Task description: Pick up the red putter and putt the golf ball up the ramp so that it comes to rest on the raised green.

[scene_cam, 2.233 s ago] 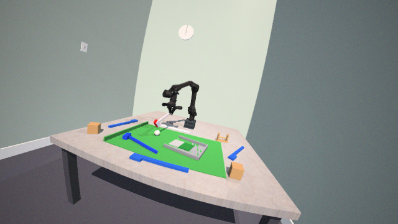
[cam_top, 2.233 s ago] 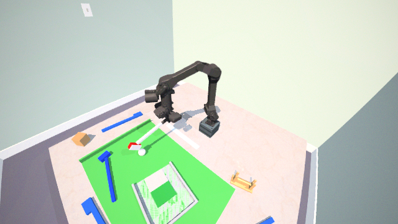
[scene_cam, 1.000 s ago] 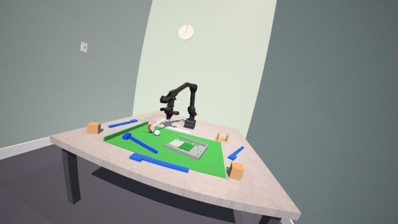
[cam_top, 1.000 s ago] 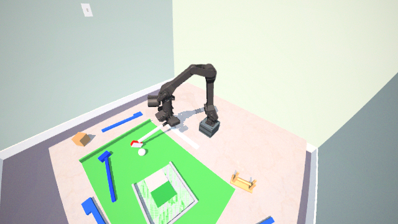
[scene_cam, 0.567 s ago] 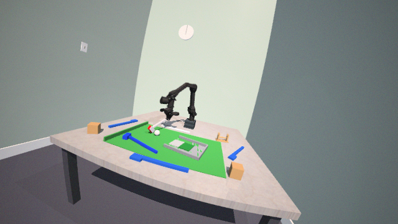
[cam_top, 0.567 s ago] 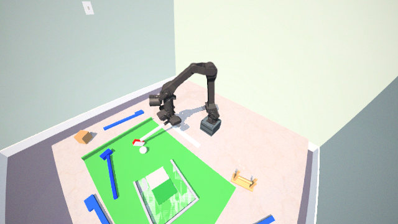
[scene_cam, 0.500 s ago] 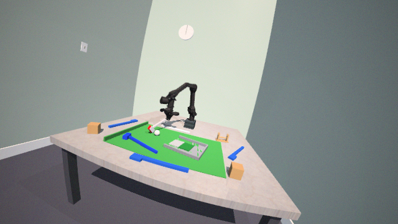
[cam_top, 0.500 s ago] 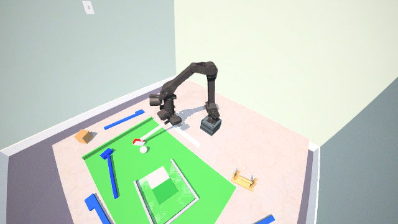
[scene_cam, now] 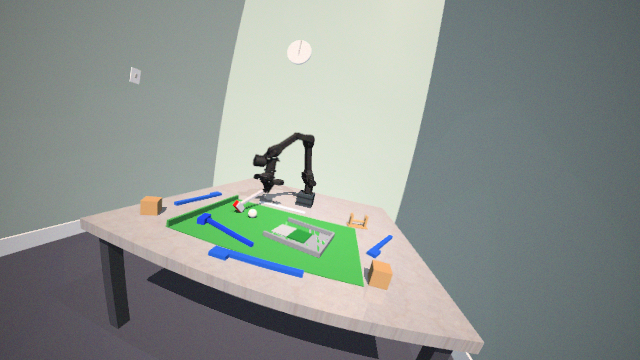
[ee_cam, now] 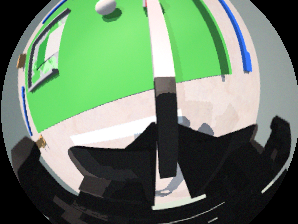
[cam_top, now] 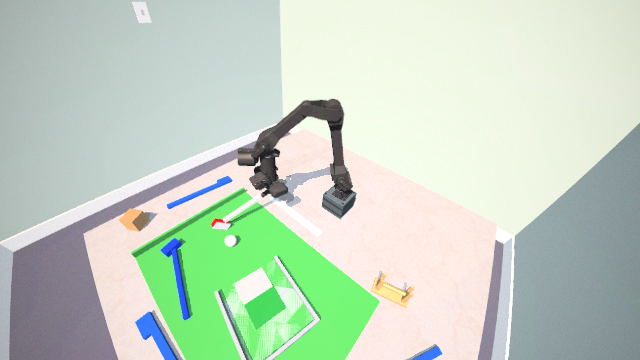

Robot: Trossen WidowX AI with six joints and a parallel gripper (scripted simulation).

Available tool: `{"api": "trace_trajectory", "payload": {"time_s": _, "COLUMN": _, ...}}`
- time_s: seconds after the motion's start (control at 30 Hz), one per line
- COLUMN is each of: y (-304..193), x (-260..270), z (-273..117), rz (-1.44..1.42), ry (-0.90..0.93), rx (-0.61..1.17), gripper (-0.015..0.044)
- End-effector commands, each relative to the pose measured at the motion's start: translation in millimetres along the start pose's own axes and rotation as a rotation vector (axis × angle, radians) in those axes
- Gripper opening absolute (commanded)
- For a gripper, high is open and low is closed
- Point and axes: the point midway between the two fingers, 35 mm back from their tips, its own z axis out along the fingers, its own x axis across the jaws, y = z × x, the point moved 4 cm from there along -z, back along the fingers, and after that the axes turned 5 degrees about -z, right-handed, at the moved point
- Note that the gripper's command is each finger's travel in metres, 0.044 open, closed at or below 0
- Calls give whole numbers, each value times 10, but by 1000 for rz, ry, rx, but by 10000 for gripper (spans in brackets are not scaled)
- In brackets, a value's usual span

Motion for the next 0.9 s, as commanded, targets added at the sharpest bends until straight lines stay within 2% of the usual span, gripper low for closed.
{"api": "trace_trajectory", "payload": {"time_s": 0.0, "y": 7, "x": 22, "z": 0, "rz": 0, "ry": 0, "rx": 0, "gripper": 0}}
{"api": "trace_trajectory", "payload": {"time_s": 0.4, "y": 131, "x": 1339, "z": -4, "rz": -3, "ry": 6, "rx": -5, "gripper": 0}}
{"api": "trace_trajectory", "payload": {"time_s": 0.6, "y": 138, "x": 1355, "z": -95, "rz": -3, "ry": 6, "rx": -5, "gripper": 0}}
{"api": "trace_trajectory", "payload": {"time_s": 0.87, "y": 135, "x": 1353, "z": -563, "rz": -3, "ry": 6, "rx": -5, "gripper": 0}}
